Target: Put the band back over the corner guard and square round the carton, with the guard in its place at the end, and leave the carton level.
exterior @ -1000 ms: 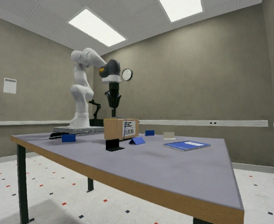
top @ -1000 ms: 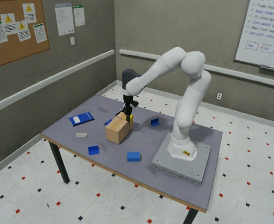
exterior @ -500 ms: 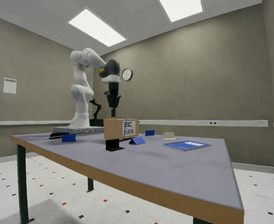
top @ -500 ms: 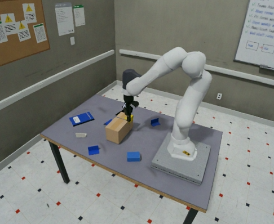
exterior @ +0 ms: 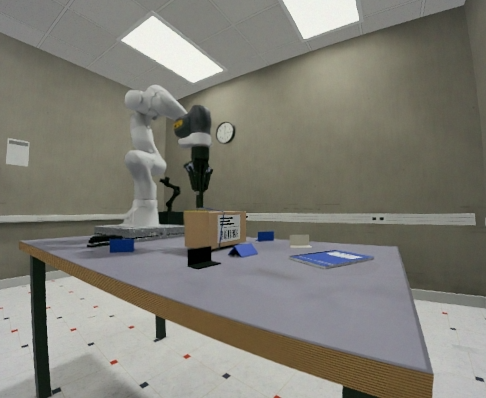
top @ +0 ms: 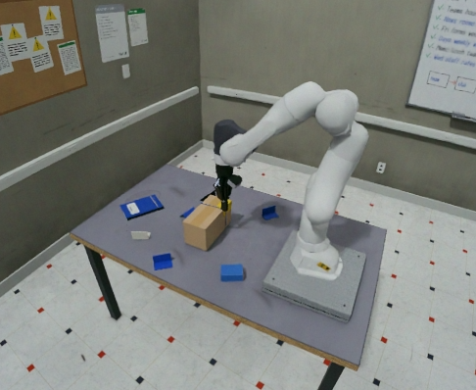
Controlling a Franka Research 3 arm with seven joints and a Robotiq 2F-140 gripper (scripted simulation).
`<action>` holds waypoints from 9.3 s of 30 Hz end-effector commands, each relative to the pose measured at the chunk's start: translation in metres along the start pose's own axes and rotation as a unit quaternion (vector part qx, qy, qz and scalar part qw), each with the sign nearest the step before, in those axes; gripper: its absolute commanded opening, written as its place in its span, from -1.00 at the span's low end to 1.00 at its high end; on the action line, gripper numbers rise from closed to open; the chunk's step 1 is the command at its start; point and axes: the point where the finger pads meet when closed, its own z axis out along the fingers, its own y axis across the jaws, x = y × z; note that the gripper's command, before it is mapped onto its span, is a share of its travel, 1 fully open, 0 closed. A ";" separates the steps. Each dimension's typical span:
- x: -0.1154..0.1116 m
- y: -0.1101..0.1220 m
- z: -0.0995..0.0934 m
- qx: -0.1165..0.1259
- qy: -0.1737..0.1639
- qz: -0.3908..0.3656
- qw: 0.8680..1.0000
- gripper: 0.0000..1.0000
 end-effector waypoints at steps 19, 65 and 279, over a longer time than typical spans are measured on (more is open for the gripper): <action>-0.007 -0.043 0.000 0.001 0.002 -0.004 1.000 -0.80; -0.016 -0.055 0.000 0.001 0.002 -0.004 1.000 -0.80; -0.125 -0.005 -0.013 0.000 0.001 -0.130 0.992 -0.63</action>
